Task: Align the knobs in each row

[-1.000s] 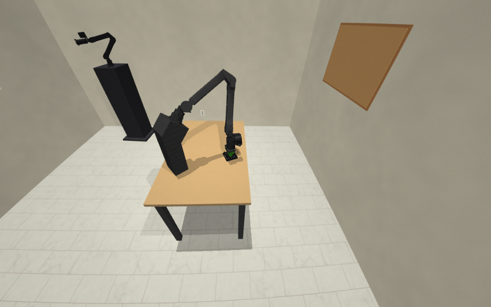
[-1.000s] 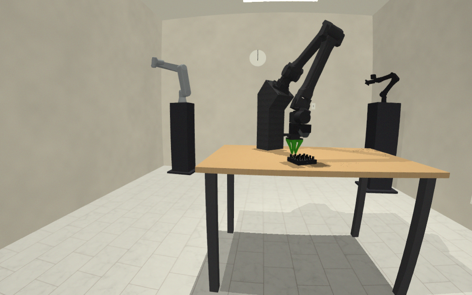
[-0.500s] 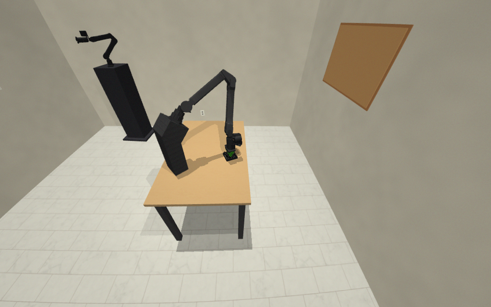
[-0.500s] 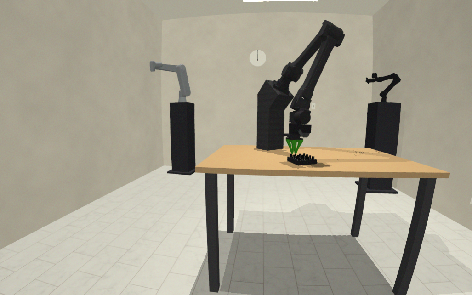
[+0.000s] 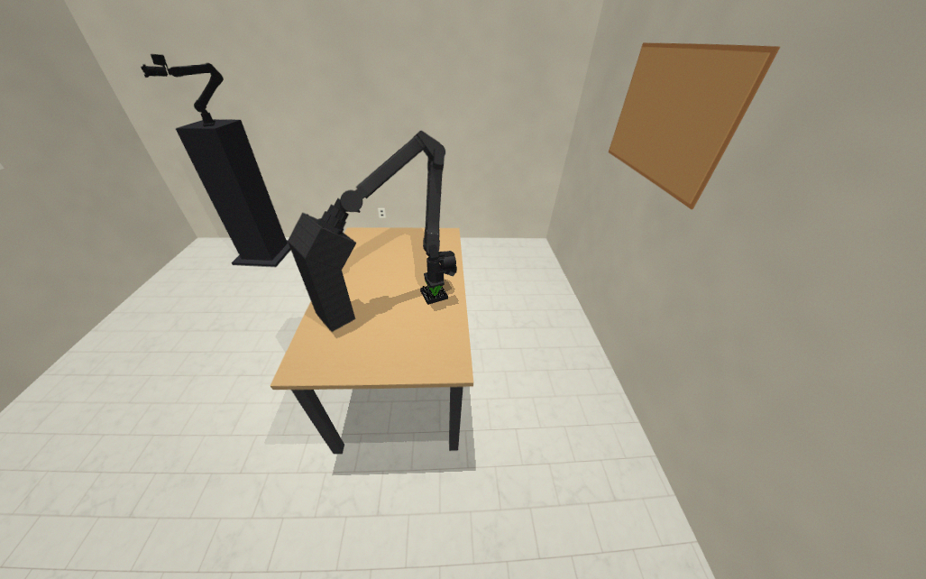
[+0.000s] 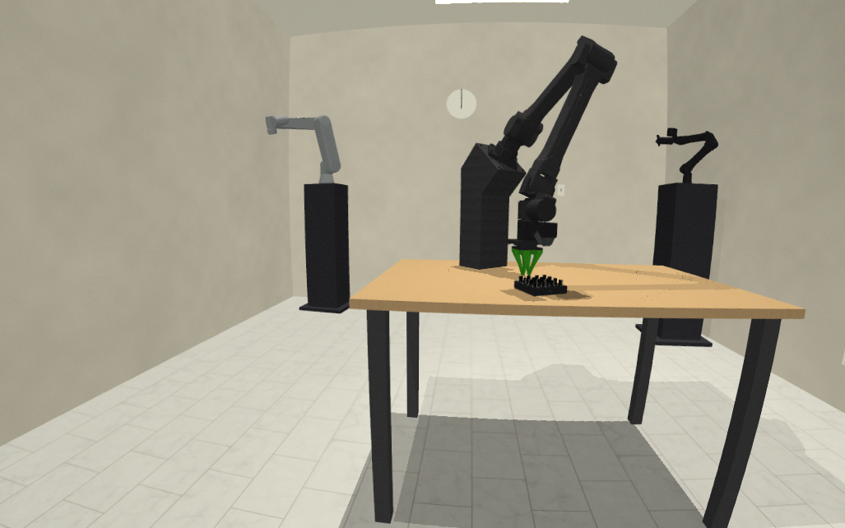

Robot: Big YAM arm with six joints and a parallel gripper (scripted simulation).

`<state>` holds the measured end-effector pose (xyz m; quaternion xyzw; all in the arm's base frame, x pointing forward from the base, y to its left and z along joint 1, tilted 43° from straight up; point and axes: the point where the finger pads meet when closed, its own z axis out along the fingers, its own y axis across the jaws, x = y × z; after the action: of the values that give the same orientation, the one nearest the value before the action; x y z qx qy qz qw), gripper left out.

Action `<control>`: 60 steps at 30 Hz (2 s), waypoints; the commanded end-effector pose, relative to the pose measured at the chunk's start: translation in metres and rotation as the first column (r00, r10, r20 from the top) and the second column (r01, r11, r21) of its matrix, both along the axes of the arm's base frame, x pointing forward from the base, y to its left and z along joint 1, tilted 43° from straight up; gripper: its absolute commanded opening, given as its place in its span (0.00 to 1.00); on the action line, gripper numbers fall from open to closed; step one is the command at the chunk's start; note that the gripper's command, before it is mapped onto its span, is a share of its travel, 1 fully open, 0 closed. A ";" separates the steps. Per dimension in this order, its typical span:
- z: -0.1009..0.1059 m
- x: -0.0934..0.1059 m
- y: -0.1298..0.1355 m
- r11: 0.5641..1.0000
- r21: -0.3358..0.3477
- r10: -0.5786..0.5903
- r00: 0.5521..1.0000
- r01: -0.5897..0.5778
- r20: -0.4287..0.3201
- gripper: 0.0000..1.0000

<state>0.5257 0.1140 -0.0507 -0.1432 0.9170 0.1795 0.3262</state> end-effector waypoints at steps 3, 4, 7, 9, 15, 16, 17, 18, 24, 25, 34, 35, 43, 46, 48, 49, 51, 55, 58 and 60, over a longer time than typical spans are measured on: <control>-0.010 -0.010 0.004 1.000 0.003 0.000 1.000 0.000 -0.021 0.18; -0.010 -0.010 0.004 1.000 0.003 0.000 1.000 0.000 -0.021 0.18; -0.010 -0.010 0.004 1.000 0.003 0.000 1.000 0.000 -0.021 0.18; -0.010 -0.010 0.004 1.000 0.003 0.000 1.000 0.000 -0.021 0.18; -0.010 -0.010 0.004 1.000 0.003 0.000 1.000 0.000 -0.021 0.18; -0.010 -0.010 0.004 1.000 0.003 0.000 1.000 0.000 -0.021 0.18; -0.010 -0.010 0.004 1.000 0.003 0.000 1.000 0.000 -0.021 0.18; -0.010 -0.010 0.004 1.000 0.003 0.000 1.000 0.000 -0.021 0.18; -0.010 -0.010 0.004 1.000 0.003 0.000 1.000 0.000 -0.021 0.18; -0.010 -0.010 0.004 1.000 0.003 0.000 1.000 0.000 -0.021 0.18; -0.010 -0.010 0.004 1.000 0.003 0.000 1.000 0.000 -0.021 0.18; -0.010 -0.010 0.004 1.000 0.003 0.000 1.000 0.000 -0.021 0.18; -0.010 -0.010 0.004 1.000 0.003 0.000 1.000 0.000 -0.021 0.18; -0.010 -0.010 0.004 1.000 0.003 0.000 1.000 0.000 -0.021 0.18; -0.010 -0.010 0.004 1.000 0.003 0.000 1.000 0.000 -0.020 0.18; -0.010 -0.010 0.004 1.000 0.003 0.000 1.000 0.000 -0.019 0.18; -0.011 -0.011 0.004 1.000 0.003 0.000 1.000 0.000 -0.019 0.18; -0.011 -0.012 0.004 1.000 0.003 0.001 1.000 0.000 -0.019 0.18; -0.013 -0.013 0.004 1.000 0.003 0.001 1.000 -0.001 -0.019 0.18; -0.013 -0.014 0.005 1.000 0.003 0.001 1.000 -0.001 -0.019 0.18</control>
<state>0.5213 0.1135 -0.0538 -0.1429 0.9174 0.1795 0.3253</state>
